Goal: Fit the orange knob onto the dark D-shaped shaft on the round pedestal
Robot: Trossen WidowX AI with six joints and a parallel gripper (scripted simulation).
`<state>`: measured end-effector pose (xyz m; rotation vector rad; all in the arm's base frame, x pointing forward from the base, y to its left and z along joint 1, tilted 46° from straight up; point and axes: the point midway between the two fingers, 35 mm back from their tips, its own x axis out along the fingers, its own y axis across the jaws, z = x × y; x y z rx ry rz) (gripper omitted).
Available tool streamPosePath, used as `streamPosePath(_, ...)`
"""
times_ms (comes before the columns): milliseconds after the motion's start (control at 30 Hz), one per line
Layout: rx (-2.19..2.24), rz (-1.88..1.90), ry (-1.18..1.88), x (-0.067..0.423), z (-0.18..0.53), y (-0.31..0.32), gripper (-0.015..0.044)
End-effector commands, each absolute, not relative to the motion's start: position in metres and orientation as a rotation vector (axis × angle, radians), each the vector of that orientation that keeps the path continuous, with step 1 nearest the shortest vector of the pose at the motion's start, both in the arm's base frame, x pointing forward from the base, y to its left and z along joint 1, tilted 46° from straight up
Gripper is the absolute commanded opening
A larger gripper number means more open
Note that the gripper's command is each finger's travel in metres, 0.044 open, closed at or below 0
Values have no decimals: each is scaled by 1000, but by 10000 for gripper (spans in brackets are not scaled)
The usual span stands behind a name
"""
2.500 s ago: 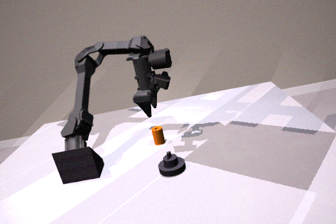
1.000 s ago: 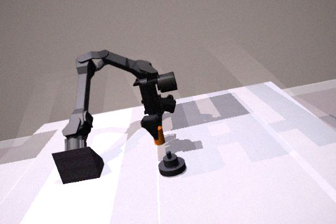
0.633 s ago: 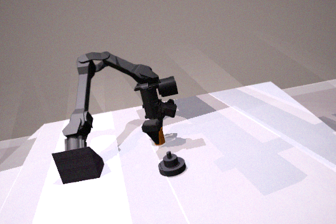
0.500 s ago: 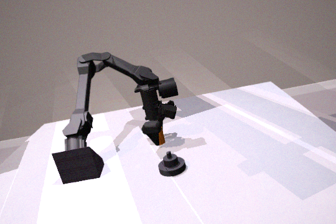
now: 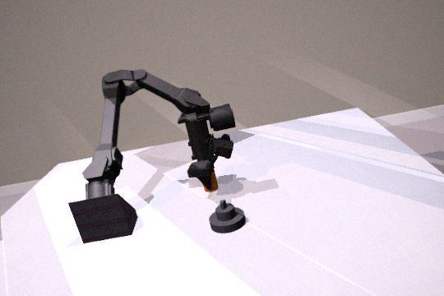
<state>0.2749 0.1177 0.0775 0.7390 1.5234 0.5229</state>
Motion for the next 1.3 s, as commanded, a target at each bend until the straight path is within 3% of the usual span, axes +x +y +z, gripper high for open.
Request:
streamPosePath(0, 742, 522, 1524, 275, 77, 118, 138)
streamPosePath(200, 735, 512, 1524, 278, 89, 101, 0)
streamPosePath(867, 739, 516, 1529, 262, 166, 11, 0)
streamPosePath(1267, 737, 514, 1528, 274, 150, -1, 0)
